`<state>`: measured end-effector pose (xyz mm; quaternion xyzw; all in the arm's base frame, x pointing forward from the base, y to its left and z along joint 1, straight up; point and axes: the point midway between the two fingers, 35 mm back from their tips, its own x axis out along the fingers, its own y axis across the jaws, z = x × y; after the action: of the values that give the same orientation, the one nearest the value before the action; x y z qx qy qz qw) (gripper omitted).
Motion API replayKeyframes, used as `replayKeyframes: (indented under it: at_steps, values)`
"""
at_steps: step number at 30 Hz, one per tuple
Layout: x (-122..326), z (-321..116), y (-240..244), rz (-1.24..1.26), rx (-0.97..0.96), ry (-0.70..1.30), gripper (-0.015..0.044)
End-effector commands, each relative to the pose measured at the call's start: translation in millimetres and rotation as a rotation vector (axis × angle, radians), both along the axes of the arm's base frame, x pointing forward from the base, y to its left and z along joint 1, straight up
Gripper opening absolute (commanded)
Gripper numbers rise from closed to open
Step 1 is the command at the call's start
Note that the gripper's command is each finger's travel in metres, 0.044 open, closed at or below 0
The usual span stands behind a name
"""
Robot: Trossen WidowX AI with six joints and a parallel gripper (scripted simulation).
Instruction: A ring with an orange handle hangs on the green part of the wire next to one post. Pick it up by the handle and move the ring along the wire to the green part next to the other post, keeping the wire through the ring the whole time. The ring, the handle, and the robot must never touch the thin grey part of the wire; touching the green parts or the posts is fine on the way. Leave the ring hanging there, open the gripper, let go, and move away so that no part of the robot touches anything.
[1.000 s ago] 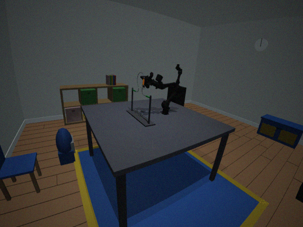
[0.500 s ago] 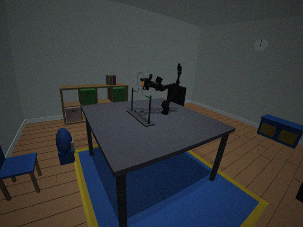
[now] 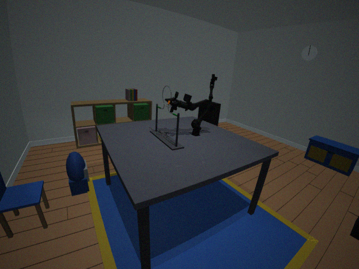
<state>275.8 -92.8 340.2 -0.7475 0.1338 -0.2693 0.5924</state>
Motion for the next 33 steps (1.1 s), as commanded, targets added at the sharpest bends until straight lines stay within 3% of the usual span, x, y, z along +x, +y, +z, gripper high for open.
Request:
replayKeyframes:
  at_steps: [1,33]
  values:
    - [-0.3,-20.4,-3.5,-0.003,0.121,-0.001,-0.0150]
    - [2.7,-134.9,33.0,0.010,0.915,-0.020,-0.0150]
